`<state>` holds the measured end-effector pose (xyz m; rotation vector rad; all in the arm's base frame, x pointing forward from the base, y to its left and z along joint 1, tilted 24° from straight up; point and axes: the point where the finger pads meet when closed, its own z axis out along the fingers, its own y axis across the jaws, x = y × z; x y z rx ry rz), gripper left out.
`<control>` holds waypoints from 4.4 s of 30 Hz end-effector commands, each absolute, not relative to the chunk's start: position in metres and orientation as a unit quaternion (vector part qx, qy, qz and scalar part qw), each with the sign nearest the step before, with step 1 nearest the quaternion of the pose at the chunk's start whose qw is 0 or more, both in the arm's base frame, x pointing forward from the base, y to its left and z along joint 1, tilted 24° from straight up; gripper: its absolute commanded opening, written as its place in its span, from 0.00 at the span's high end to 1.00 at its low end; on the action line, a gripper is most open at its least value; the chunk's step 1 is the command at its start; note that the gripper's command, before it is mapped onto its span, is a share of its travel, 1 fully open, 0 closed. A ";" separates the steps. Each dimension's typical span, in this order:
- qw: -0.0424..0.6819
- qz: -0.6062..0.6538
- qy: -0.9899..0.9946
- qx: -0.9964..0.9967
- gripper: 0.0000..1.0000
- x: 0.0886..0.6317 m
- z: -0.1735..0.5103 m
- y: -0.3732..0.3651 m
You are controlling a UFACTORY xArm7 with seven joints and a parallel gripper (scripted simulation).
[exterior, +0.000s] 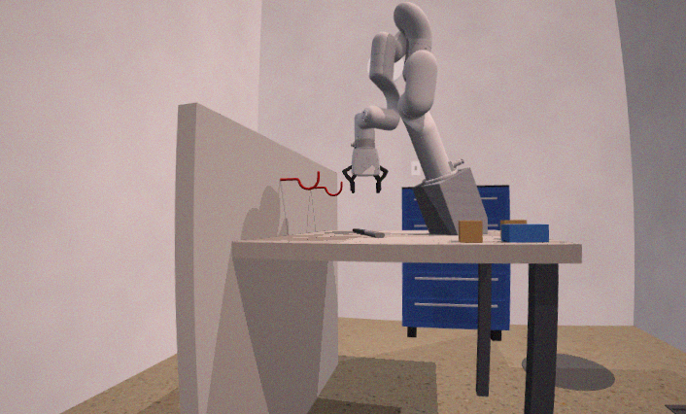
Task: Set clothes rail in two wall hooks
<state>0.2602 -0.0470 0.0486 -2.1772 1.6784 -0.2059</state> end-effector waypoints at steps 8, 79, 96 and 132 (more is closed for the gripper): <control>0.197 -0.076 0.597 -0.774 0.00 0.269 0.033 -0.043; 0.197 -0.075 0.597 -0.774 0.00 0.293 -0.033 -0.028; 0.197 -0.075 0.597 -0.774 0.00 0.293 -0.033 -0.028; 0.197 -0.076 0.597 -0.774 0.00 0.298 -0.045 -0.025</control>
